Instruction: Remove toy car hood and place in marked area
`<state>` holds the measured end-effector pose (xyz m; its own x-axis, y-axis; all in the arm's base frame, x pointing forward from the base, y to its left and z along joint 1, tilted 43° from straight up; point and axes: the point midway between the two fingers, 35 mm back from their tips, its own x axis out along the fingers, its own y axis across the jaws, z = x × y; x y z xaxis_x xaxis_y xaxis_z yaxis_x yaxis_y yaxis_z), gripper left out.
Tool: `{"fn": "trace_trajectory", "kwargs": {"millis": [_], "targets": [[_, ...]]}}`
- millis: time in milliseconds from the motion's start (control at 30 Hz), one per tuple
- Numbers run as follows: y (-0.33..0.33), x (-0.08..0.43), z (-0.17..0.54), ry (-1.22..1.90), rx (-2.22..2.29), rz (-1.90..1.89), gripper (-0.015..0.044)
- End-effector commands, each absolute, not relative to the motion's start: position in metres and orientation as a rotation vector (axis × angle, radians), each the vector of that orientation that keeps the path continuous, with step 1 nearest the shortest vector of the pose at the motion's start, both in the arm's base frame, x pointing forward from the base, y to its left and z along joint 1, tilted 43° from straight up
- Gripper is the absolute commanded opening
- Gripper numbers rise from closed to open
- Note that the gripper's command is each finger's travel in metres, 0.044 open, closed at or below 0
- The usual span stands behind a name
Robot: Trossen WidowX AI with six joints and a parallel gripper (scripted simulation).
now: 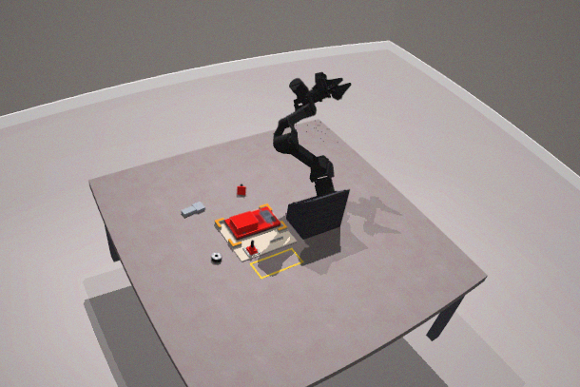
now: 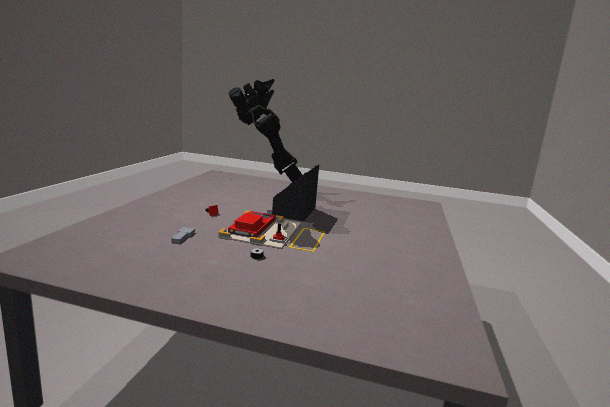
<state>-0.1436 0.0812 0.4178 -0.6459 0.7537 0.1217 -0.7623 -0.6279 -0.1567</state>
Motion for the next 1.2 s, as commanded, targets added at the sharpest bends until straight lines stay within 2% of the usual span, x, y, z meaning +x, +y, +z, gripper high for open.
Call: {"fn": "trace_trajectory", "kwargs": {"millis": [0, 300, 600, 900, 1167], "targets": [[0.080, -0.145, 0.418, -0.247, 0.056, 2.268, 0.0440], [-0.022, -0.197, 0.422, -0.429, 0.105, 2.668, 0.0440], [-0.149, -0.193, 0.410, -0.623, 0.195, 3.091, 0.0440], [-0.265, -0.124, 0.374, -0.880, 0.275, 3.496, 0.0440], [-0.332, -0.018, 0.325, -1.343, 0.340, 3.740, 0.0440]]}}
